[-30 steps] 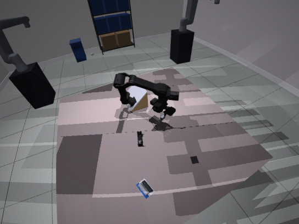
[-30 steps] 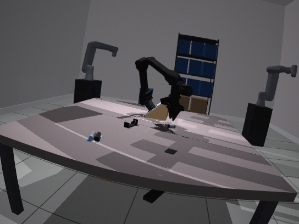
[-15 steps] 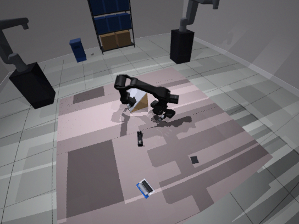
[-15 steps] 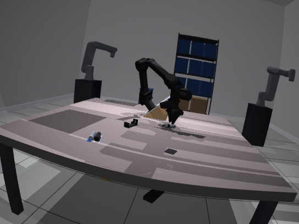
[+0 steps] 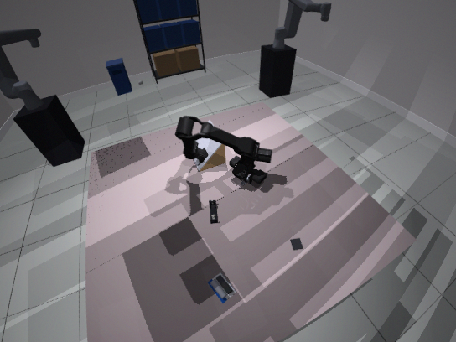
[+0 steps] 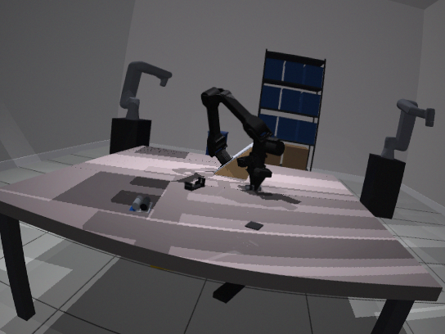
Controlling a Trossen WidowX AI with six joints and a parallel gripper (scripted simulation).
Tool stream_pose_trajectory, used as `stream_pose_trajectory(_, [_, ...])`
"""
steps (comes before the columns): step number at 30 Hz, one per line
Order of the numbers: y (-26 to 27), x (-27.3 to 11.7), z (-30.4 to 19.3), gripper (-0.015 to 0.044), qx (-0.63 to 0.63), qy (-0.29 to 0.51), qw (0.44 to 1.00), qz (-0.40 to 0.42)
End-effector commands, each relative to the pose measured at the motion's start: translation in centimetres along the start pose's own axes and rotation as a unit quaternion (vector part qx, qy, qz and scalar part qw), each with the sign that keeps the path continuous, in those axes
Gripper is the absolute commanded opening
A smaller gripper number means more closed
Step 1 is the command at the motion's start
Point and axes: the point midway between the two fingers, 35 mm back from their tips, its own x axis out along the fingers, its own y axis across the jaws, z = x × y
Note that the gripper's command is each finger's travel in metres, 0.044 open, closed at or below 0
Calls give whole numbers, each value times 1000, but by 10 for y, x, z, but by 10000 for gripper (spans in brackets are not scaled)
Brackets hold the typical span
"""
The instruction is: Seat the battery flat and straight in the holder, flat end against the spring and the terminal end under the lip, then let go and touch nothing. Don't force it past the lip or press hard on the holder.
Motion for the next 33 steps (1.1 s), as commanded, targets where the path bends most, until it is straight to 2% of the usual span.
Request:
stream_pose_trajectory(1, [-2,3,1,122,-4,-3,1000,-2])
stream_pose_trajectory(10, [-2,3,1,65,-4,-3,1000,-2])
stream_pose_trajectory(15, [1,-1,0,65,-9,-2,1000,11])
stream_pose_trajectory(22, [-1,-43,0,65,-5,-2,1000,0])
stream_pose_trajectory(27, [-1,-48,1,65,-7,-2,1000,-1])
stream_pose_trajectory(33, [13,-58,40,65,-79,9,997,3])
